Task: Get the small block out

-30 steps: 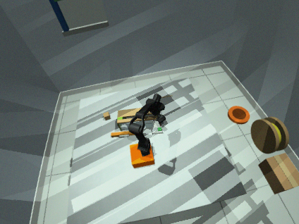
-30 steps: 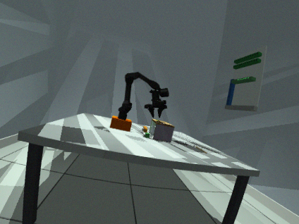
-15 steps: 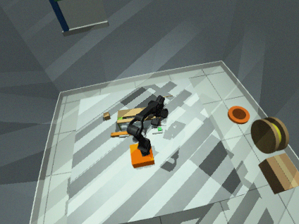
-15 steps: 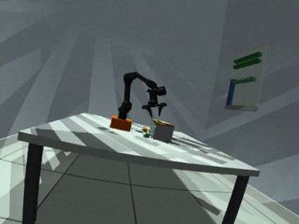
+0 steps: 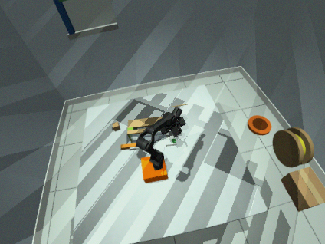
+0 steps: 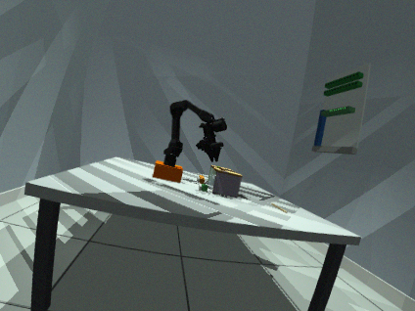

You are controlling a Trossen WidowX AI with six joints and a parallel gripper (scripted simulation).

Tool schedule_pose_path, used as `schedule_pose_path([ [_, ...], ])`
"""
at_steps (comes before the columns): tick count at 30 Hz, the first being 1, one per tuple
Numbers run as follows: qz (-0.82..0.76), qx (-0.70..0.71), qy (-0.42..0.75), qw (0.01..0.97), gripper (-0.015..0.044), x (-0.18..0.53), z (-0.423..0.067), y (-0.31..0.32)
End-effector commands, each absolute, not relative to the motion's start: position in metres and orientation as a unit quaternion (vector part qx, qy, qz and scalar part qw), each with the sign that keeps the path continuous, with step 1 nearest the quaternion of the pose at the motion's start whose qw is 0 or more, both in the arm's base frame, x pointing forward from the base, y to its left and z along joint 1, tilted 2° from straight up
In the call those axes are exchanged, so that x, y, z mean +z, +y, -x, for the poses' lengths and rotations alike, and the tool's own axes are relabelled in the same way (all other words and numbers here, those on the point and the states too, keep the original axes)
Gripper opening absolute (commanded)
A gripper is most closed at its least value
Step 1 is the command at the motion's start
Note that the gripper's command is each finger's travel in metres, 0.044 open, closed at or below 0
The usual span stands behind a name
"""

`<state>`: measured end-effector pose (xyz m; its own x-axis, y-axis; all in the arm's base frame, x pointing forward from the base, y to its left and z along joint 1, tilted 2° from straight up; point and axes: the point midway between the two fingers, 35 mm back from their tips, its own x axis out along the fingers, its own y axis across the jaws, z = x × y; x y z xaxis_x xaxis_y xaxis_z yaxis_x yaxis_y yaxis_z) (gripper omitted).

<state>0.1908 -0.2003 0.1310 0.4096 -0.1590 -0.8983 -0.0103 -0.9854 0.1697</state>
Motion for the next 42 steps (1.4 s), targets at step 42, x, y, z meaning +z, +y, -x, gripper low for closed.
schedule_pose_path([
  [42,-0.843,-0.520,-0.120,-0.067,0.0285,0.000,-0.189,-0.198],
])
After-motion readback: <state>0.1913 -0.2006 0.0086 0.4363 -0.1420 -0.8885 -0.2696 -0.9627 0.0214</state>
